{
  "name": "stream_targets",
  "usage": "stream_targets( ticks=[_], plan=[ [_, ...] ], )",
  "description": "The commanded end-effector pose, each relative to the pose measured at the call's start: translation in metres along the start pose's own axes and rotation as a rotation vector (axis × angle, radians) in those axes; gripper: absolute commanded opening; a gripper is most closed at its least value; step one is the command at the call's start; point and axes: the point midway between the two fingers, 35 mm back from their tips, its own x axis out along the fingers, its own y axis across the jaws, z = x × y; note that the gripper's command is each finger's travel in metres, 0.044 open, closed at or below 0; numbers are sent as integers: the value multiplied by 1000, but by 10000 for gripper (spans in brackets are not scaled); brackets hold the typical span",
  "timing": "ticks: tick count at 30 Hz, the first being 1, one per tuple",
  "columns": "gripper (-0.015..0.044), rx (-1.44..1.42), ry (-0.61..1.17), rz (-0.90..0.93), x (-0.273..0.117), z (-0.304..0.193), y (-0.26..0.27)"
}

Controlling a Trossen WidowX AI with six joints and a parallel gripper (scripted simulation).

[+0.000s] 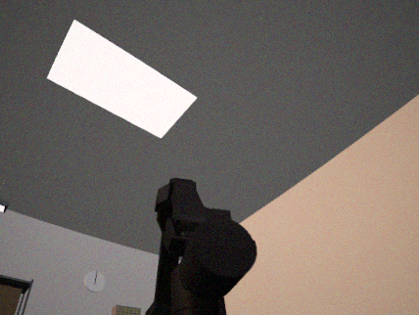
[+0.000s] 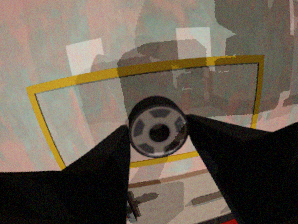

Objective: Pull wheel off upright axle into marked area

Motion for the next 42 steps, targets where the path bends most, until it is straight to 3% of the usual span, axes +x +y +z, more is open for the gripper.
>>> stream_targets(
  ticks=[1,8,14,18,24,29,42],
  plan=[
    [105,0,0,0,0,0,0],
    [289,0,0,-1,-3,0,0],
    [300,4,-2,-4,-53,0,1],
    [300,4,-2,-5,-60,0,1],
    [440,5,-1,-3,-86,-17,-37],
    [440,5,1,-11,-106,-35,-78],
    [440,5,1,-11,-106,-36,-80]
  ],
)
